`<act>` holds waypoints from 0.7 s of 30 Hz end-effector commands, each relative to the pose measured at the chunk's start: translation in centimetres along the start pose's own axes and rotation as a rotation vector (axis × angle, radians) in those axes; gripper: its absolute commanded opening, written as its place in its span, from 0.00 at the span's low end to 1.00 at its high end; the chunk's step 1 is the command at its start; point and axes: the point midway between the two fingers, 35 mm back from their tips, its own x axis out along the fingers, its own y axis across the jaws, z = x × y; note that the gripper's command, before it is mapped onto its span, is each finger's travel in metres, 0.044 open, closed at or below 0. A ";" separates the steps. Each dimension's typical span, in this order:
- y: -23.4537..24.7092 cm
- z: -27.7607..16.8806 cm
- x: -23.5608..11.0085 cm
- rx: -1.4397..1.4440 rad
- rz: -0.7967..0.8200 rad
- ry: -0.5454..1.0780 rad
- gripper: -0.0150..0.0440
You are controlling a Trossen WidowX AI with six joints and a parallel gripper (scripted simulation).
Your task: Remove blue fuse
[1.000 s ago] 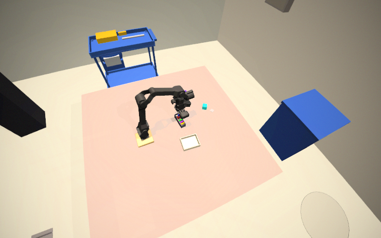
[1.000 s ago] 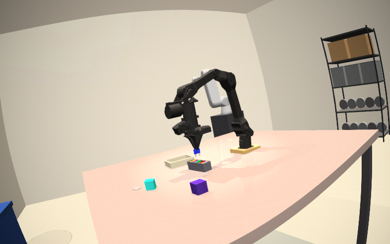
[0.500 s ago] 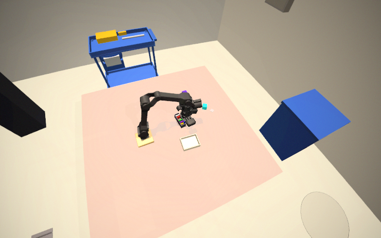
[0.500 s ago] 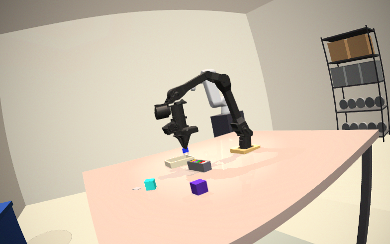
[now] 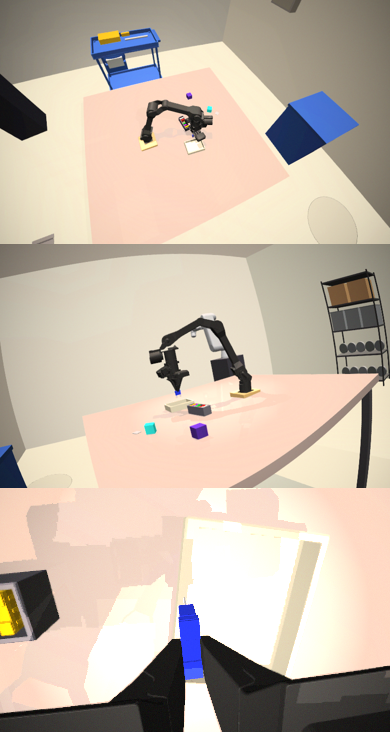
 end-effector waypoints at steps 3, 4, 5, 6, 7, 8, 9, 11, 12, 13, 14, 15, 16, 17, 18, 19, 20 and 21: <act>-4.1 -1.6 0.1 0.000 -0.005 0.005 0.25; -4.4 -1.7 0.1 0.000 -0.005 0.005 0.25; -4.5 -1.8 0.1 0.000 -0.006 0.005 0.25; -4.5 -1.8 0.1 0.000 -0.006 0.005 0.25; -4.5 -1.8 0.1 0.000 -0.006 0.005 0.25; -4.5 -1.8 0.1 0.000 -0.006 0.005 0.25; -4.5 -1.8 0.1 0.000 -0.006 0.005 0.25; -4.5 -1.8 0.3 0.000 -0.006 0.005 0.25; -4.5 -1.8 0.5 0.000 -0.006 0.005 0.25; -4.5 -1.7 0.6 0.000 -0.006 0.005 0.25; -4.5 -1.7 0.8 0.000 -0.006 0.005 0.25; -4.5 -1.7 0.9 0.000 -0.006 0.005 0.25; -4.5 -1.7 1.1 0.000 -0.006 0.005 0.25; -4.6 -1.7 1.3 0.000 -0.006 0.005 0.25; -4.6 -1.7 1.4 0.000 -0.006 0.005 0.25; -4.6 -1.7 1.6 0.000 -0.006 0.005 0.25; -4.6 -1.7 1.8 0.000 -0.006 0.005 0.25; -4.6 -1.7 1.9 0.000 -0.006 0.005 0.25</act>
